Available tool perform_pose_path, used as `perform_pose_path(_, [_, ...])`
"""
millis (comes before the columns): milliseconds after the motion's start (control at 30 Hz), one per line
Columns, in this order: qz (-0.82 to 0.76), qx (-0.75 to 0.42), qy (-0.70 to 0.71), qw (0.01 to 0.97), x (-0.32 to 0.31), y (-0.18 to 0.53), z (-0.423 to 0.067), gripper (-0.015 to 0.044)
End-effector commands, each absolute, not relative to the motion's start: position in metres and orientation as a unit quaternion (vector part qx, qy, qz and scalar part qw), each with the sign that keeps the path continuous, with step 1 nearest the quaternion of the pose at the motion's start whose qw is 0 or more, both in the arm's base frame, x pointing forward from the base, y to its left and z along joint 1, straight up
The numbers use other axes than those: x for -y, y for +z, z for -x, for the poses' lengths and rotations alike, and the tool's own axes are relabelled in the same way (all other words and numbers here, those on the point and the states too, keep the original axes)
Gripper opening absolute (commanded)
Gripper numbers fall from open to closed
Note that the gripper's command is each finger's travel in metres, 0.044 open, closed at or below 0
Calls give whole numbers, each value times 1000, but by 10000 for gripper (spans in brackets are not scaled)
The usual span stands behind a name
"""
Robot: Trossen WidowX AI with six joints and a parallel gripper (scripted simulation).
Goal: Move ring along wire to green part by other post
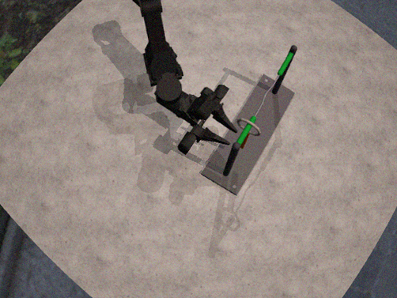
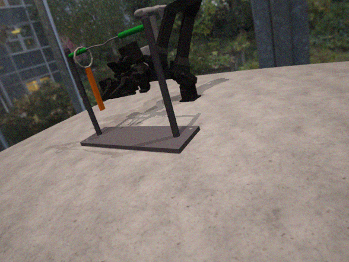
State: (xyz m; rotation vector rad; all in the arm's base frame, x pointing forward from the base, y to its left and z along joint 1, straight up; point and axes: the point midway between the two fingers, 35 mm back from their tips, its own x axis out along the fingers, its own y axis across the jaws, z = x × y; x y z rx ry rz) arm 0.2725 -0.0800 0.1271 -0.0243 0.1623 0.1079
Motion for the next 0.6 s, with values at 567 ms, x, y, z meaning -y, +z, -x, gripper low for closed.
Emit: perform_pose_path(567, [10,-82,52,995,80,125,-305,160])
